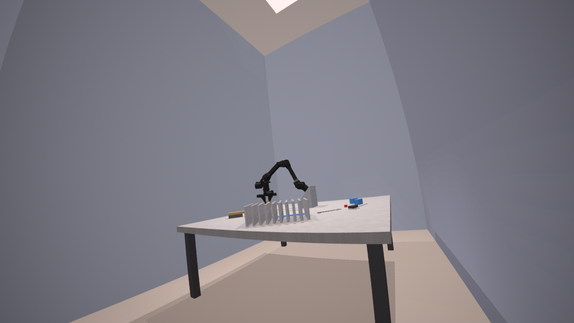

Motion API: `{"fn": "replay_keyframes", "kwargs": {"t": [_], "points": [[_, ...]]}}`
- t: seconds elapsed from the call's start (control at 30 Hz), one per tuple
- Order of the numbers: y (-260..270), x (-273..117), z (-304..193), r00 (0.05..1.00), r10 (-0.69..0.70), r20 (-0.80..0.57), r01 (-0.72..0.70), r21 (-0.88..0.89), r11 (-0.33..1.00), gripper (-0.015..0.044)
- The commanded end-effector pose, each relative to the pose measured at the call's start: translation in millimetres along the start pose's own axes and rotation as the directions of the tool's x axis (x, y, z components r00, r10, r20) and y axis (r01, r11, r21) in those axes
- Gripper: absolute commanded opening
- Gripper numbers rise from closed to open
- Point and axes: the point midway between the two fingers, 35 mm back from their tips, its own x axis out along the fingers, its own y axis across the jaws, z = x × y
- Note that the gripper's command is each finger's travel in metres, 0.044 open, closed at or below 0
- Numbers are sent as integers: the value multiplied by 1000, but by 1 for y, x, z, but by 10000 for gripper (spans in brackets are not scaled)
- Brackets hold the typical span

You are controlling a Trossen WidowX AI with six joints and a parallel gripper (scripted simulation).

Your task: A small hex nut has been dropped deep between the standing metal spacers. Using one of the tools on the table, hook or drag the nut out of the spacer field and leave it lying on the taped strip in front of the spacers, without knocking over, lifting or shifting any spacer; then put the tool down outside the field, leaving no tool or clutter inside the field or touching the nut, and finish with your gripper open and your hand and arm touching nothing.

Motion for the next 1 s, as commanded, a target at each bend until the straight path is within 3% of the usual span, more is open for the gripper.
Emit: {"fn": "replay_keyframes", "kwargs": {"t": [0.0, 0.97], "points": [[0, 3, 0, 1000, 2, -1, -2, 11, 1000, 0], [0, 50, 0, 1000, -1, -14, 2, 15, 1000, 0]]}}
